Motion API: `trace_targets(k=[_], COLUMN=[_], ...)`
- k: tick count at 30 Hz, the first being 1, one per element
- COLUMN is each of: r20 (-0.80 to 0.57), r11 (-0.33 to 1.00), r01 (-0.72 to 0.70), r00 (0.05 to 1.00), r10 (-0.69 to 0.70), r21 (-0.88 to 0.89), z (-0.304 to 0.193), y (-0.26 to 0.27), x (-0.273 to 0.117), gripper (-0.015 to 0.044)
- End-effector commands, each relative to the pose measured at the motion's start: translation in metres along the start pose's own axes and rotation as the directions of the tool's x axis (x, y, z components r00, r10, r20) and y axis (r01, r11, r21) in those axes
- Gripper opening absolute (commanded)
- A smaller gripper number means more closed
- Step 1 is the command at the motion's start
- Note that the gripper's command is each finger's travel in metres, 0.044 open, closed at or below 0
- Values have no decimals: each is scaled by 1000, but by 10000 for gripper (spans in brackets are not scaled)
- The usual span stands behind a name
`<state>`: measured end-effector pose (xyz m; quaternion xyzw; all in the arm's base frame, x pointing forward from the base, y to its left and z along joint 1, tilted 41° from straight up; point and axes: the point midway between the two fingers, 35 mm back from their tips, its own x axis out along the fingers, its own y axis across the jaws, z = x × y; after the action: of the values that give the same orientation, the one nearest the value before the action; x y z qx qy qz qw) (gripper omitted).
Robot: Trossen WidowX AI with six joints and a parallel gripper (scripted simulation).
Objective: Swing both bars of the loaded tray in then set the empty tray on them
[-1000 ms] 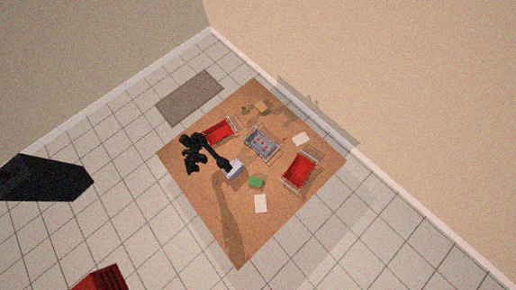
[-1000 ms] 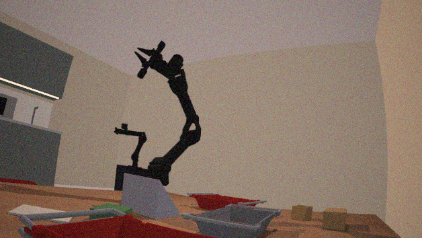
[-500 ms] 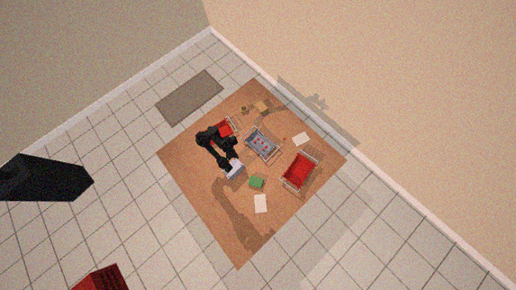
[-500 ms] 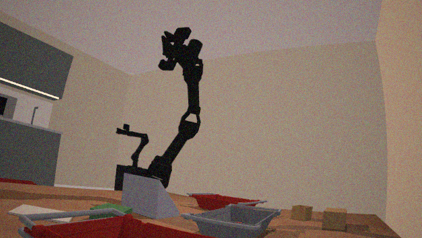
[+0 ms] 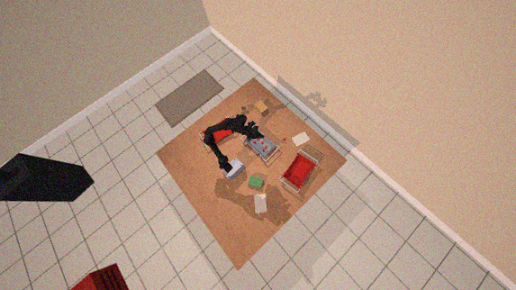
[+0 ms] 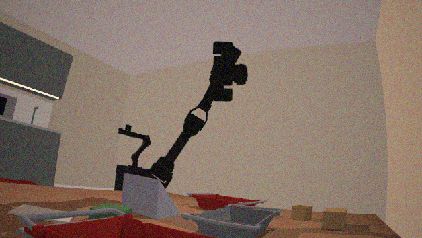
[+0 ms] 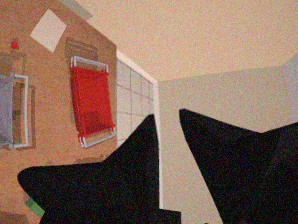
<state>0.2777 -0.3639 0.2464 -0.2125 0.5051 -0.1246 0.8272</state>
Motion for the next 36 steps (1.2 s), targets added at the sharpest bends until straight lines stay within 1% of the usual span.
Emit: trace_targets(k=[1, 7, 14, 19, 21, 23, 36], r20=[76, 119, 75, -3, -42, -70, -73], r11=[980, 883, 678, 481, 403, 357, 351], r01=[-191, -456, -710, -811, -820, -815, -814], r00=[979, 888, 699, 509, 424, 367, 360], r10=[187, 444, 711, 861, 905, 927, 930], r21=[51, 106, 193, 335, 407, 457, 464], z=[51, 109, 158, 179, 184, 187, 187], y=[54, 138, 248, 328, 359, 379, 389], x=[19, 30, 21, 0, -12, -20, -18], gripper=[86, 86, 86, 86, 86, 86, 86])
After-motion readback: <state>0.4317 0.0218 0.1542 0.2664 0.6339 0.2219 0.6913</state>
